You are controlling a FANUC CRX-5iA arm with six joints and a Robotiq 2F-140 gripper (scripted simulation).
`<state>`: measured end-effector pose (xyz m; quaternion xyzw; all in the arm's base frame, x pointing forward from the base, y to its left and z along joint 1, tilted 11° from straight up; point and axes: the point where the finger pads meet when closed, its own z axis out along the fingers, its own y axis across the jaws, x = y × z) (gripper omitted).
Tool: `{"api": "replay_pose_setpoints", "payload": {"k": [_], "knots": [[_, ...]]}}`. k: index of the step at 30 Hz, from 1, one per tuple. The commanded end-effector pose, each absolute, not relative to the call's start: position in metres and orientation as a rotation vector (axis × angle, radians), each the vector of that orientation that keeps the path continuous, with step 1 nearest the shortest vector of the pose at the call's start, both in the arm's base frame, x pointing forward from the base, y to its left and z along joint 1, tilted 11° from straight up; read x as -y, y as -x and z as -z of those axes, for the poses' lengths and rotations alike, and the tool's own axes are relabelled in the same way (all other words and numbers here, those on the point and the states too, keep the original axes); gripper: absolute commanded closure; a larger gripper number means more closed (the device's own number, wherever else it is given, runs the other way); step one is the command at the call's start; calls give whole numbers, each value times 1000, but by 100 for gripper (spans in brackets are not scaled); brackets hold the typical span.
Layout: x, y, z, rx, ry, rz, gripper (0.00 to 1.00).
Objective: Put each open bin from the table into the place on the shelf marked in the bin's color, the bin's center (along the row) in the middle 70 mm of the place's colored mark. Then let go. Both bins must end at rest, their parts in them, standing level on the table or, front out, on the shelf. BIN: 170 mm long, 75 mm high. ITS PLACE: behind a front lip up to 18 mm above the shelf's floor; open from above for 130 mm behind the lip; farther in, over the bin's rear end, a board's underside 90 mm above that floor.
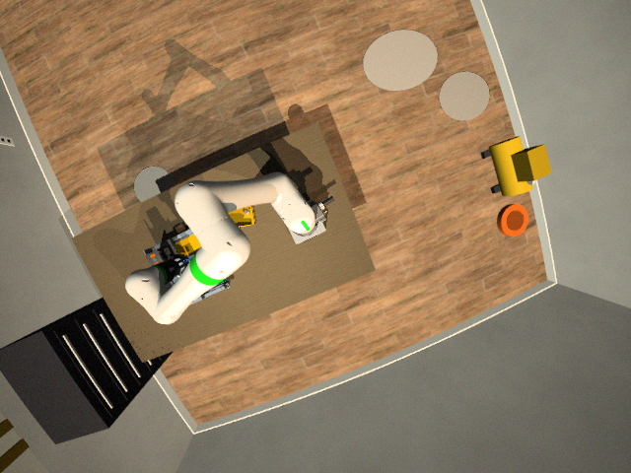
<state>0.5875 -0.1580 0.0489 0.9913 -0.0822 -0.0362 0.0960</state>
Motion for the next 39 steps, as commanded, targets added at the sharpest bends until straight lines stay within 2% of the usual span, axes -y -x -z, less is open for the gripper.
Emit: {"api": "replay_pose_setpoints", "payload": {"k": [1, 21, 22, 39], "knots": [[158, -588, -51, 244, -2937, 107, 94], [157, -588, -54, 244, -2937, 107, 94], [157, -588, -54, 244, -2937, 107, 100], [157, -588, -54, 244, -2937, 107, 100]]}}
